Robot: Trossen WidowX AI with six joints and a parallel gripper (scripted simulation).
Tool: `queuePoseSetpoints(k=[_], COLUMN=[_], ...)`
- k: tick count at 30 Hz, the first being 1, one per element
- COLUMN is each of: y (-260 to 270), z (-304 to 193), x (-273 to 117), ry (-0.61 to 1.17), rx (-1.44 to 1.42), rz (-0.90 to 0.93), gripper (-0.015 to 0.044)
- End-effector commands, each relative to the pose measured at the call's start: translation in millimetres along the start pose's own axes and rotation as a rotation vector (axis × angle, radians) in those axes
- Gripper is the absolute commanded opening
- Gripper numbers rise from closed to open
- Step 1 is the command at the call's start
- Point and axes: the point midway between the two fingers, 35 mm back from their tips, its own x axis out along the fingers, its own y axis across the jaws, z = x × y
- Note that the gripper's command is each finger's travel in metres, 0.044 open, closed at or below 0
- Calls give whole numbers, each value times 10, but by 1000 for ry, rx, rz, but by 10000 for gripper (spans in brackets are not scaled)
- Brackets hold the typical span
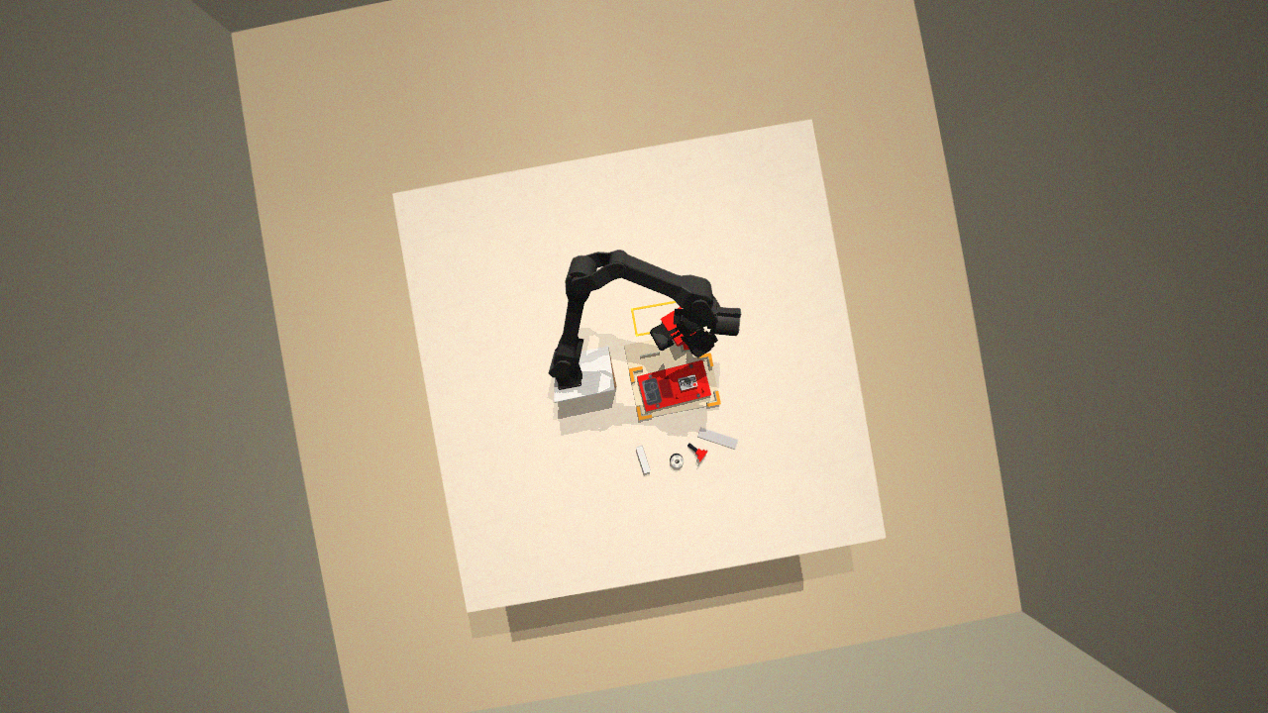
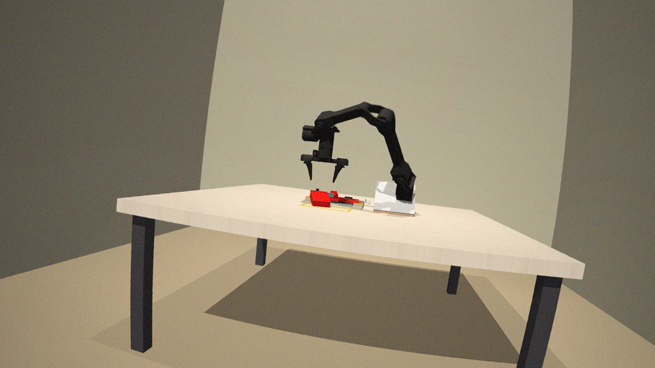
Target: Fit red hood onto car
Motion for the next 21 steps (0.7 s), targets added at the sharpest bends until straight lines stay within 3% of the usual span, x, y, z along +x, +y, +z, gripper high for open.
queuePoseSetpoints(k=[1,21], y=[1,15], z=[4,9], x=[14,162], ry=[2,2], rx=[-44,-44], rz=[4,4], gripper=[440,440])
